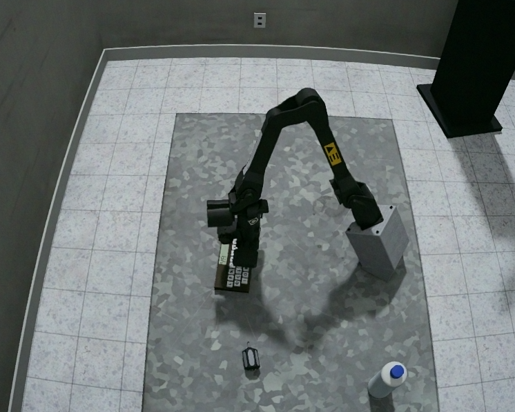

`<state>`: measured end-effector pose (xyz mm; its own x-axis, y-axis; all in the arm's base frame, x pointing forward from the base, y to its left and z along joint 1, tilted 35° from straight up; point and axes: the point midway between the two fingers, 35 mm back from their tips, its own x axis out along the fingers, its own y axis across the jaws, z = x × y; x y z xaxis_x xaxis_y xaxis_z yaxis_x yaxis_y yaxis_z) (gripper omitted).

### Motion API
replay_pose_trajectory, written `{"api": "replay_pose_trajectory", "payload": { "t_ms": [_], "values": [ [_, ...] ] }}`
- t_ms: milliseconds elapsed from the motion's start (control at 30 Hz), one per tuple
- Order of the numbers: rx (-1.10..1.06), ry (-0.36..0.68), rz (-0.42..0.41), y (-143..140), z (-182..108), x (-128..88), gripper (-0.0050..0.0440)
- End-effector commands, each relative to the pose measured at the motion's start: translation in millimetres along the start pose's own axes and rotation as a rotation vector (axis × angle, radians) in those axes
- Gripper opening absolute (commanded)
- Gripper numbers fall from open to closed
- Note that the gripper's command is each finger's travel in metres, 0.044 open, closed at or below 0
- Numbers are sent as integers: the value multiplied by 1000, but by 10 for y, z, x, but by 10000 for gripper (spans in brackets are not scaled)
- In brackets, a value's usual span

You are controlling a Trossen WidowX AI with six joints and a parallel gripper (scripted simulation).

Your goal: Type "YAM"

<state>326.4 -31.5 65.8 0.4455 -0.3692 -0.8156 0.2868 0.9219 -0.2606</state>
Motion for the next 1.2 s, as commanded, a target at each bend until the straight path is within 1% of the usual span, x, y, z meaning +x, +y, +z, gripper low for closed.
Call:
{"api": "replay_pose_trajectory", "payload": {
  "t_ms": [0,400,433,667,800,1100,1167],
  "values": [
    [-5,5,-1,-8,-15,61,-50],
    [-3,1,-2,-7,3,56,-50],
    [4,-12,1,-8,36,23,-50],
    [4,-12,1,-8,36,28,-50],
    [-4,2,-2,-9,-4,71,-50],
    [-4,3,-2,-10,-7,81,-50],
    [1,-7,-1,-17,15,48,-50]
  ]
}}
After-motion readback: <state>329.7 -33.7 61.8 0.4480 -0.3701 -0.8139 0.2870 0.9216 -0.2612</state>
